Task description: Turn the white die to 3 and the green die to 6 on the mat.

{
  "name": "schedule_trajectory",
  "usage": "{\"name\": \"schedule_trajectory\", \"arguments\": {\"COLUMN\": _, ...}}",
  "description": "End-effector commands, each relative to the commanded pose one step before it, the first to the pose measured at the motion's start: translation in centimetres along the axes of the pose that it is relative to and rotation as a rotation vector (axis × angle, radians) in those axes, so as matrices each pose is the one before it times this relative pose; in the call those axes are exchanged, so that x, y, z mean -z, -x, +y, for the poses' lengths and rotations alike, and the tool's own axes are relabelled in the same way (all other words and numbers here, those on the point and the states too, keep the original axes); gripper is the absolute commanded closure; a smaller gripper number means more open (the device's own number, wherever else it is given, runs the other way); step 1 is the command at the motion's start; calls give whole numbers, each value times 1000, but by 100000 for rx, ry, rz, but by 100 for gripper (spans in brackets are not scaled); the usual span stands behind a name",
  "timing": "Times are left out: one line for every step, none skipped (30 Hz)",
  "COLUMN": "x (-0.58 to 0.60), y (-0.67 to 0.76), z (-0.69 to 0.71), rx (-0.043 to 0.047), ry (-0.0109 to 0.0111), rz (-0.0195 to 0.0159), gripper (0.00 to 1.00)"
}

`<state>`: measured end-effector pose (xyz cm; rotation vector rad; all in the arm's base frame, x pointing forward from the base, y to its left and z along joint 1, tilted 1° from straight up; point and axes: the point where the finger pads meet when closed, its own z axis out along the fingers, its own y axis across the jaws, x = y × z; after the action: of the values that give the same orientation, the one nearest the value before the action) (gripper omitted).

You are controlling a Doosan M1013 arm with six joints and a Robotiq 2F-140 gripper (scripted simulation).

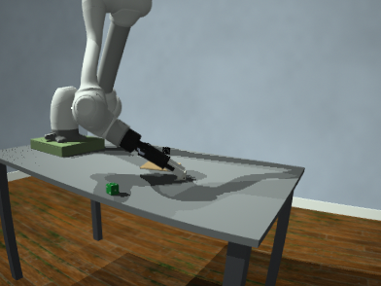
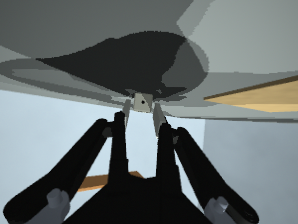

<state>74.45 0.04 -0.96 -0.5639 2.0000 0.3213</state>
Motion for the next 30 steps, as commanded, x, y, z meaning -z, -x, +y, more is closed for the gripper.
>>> {"name": "schedule_trajectory", "arguments": {"x": 1022, "y": 20, "z": -2, "rx": 6, "ry": 15, "rz": -19, "gripper": 65}}
{"name": "schedule_trajectory", "arguments": {"x": 373, "y": 0, "z": 0, "rx": 0, "ry": 0, "rz": 0, "gripper": 65}}
{"name": "schedule_trajectory", "arguments": {"x": 350, "y": 0, "z": 0, "rx": 0, "ry": 0, "rz": 0, "gripper": 65}}
{"name": "schedule_trajectory", "arguments": {"x": 318, "y": 0, "z": 0, "rx": 0, "ry": 0, "rz": 0, "gripper": 65}}
{"name": "schedule_trajectory", "arguments": {"x": 278, "y": 0, "z": 0, "rx": 0, "ry": 0, "rz": 0, "gripper": 65}}
{"name": "schedule_trajectory", "arguments": {"x": 0, "y": 0, "z": 0, "rx": 0, "ry": 0, "rz": 0, "gripper": 65}}
{"name": "schedule_trajectory", "arguments": {"x": 0, "y": 0, "z": 0, "rx": 0, "ry": 0, "rz": 0, "gripper": 65}}
{"name": "schedule_trajectory", "arguments": {"x": 234, "y": 0, "z": 0, "rx": 0, "ry": 0, "rz": 0, "gripper": 65}}
{"name": "schedule_trajectory", "arguments": {"x": 186, "y": 0, "z": 0, "rx": 0, "ry": 0, "rz": 0, "gripper": 65}}
{"name": "schedule_trajectory", "arguments": {"x": 138, "y": 0, "z": 0, "rx": 0, "ry": 0, "rz": 0, "gripper": 65}}
{"name": "schedule_trajectory", "arguments": {"x": 93, "y": 0, "z": 0, "rx": 0, "ry": 0, "rz": 0, "gripper": 65}}
{"name": "schedule_trajectory", "arguments": {"x": 52, "y": 0, "z": 0, "rx": 0, "ry": 0, "rz": 0, "gripper": 65}}
{"name": "schedule_trajectory", "arguments": {"x": 21, "y": 0, "z": 0, "rx": 0, "ry": 0, "rz": 0, "gripper": 65}}
{"name": "schedule_trajectory", "arguments": {"x": 3, "y": 0, "z": 0, "rx": 0, "ry": 0, "rz": 0, "gripper": 65}}
{"name": "schedule_trajectory", "arguments": {"x": 2, "y": 4, "z": 0, "rx": 0, "ry": 0, "rz": 0, "gripper": 65}}
{"name": "schedule_trajectory", "arguments": {"x": 12, "y": 23, "z": 0, "rx": 0, "ry": 0, "rz": 0, "gripper": 65}}
{"name": "schedule_trajectory", "arguments": {"x": 30, "y": 57, "z": 0, "rx": 0, "ry": 0, "rz": 0, "gripper": 65}}
{"name": "schedule_trajectory", "arguments": {"x": 54, "y": 100, "z": 0, "rx": 0, "ry": -1, "rz": 0, "gripper": 65}}
{"name": "schedule_trajectory", "arguments": {"x": 80, "y": 149, "z": 0, "rx": 1, "ry": -2, "rz": 1, "gripper": 65}}
{"name": "schedule_trajectory", "arguments": {"x": 107, "y": 202, "z": 0, "rx": 0, "ry": 0, "rz": 0, "gripper": 65}}
{"name": "schedule_trajectory", "arguments": {"x": 134, "y": 252, "z": 0, "rx": 0, "ry": -1, "rz": 0, "gripper": 65}}
{"name": "schedule_trajectory", "arguments": {"x": 159, "y": 300, "z": 0, "rx": 0, "ry": 1, "rz": 0, "gripper": 65}}
{"name": "schedule_trajectory", "arguments": {"x": 0, "y": 0, "z": 0, "rx": 0, "ry": 0, "rz": 0, "gripper": 65}}
{"name": "schedule_trajectory", "arguments": {"x": 0, "y": 0, "z": 0, "rx": 0, "ry": 0, "rz": 0, "gripper": 65}}
{"name": "schedule_trajectory", "arguments": {"x": 181, "y": 341, "z": 0, "rx": 0, "ry": 0, "rz": 0, "gripper": 65}}
{"name": "schedule_trajectory", "arguments": {"x": 199, "y": 374, "z": 0, "rx": 0, "ry": 0, "rz": 0, "gripper": 65}}
{"name": "schedule_trajectory", "arguments": {"x": 211, "y": 397, "z": 0, "rx": 0, "ry": 0, "rz": 0, "gripper": 65}}
{"name": "schedule_trajectory", "arguments": {"x": 218, "y": 410, "z": 0, "rx": 0, "ry": 0, "rz": 0, "gripper": 65}}
{"name": "schedule_trajectory", "arguments": {"x": 219, "y": 412, "z": 0, "rx": 0, "ry": 0, "rz": 0, "gripper": 65}}
{"name": "schedule_trajectory", "arguments": {"x": 214, "y": 403, "z": 0, "rx": 0, "ry": 0, "rz": 0, "gripper": 65}}
